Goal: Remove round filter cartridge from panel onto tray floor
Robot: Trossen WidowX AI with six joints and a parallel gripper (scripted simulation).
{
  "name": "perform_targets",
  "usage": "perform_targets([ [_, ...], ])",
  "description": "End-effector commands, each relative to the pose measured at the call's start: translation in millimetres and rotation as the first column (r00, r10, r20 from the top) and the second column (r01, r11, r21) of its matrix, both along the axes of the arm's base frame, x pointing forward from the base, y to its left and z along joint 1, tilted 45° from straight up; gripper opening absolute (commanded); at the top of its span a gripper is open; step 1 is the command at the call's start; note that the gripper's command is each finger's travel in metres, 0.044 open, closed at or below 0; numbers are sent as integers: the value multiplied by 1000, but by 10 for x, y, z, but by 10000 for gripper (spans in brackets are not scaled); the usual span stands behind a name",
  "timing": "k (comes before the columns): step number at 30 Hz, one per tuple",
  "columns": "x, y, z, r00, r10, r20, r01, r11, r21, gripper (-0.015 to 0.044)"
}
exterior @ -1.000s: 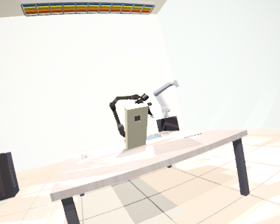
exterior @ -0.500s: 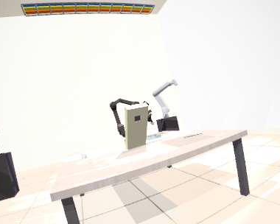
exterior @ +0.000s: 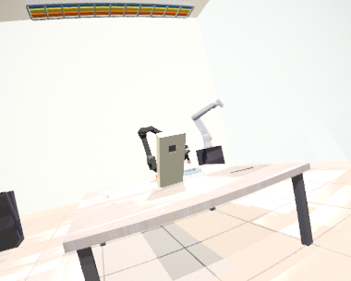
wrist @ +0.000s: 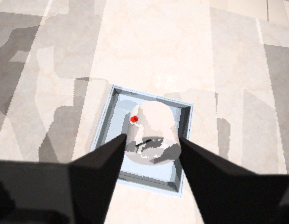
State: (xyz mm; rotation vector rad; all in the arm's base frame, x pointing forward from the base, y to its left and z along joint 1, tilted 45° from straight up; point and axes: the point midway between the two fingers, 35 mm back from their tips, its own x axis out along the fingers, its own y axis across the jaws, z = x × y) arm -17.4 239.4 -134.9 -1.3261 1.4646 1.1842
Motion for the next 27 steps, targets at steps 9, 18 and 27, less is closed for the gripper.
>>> perform_targets([
  [9,-81,-410,-450,1000,6,-11,-6,1000,0,0],
  [18,-78,-507,-502,1000,10,-6,-10,1000,-10,79],
  [27,-78,-507,-502,1000,10,-6,-10,1000,-10,315],
])
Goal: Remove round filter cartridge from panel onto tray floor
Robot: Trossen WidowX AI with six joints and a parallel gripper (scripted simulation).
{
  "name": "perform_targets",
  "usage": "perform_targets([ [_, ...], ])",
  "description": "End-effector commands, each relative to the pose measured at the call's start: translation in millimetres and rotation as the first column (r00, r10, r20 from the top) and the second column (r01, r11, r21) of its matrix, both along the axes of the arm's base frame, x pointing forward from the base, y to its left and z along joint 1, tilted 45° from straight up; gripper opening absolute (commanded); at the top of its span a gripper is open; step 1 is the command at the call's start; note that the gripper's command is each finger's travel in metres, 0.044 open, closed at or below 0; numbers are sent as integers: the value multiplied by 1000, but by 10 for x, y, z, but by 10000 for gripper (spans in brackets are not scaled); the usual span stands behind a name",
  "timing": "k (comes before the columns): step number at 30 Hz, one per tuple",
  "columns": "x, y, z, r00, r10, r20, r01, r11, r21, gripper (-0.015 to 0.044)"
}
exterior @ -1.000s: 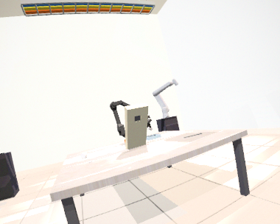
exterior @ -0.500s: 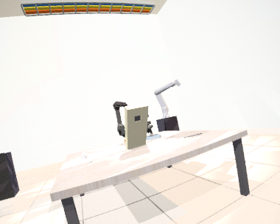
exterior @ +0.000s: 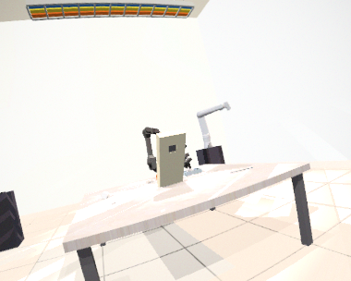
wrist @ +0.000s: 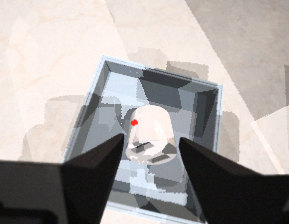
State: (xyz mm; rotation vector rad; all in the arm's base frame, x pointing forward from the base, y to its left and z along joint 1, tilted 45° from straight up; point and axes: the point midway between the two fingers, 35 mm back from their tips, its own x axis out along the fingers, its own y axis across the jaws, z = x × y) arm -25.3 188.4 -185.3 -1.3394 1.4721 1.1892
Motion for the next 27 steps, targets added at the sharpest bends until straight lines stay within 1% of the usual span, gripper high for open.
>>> perform_targets([
  [1,0,3,2,1000,1,0,-1,1000,1,341],
  [5,0,3,2,1000,1,0,-1,1000,1,440],
  [9,9,91,71,1000,0,0,0,1000,1,440],
  [12,56,417,411,1000,0,1,0,1000,1,440],
  [14,69,488,508,1000,0,1,0,1000,1,440],
  [16,69,488,508,1000,0,1,0,1000,1,440],
  [17,48,448,408,1000,-5,-5,5,1000,12,440],
  [27,48,448,408,1000,-5,-5,5,1000,12,440],
])
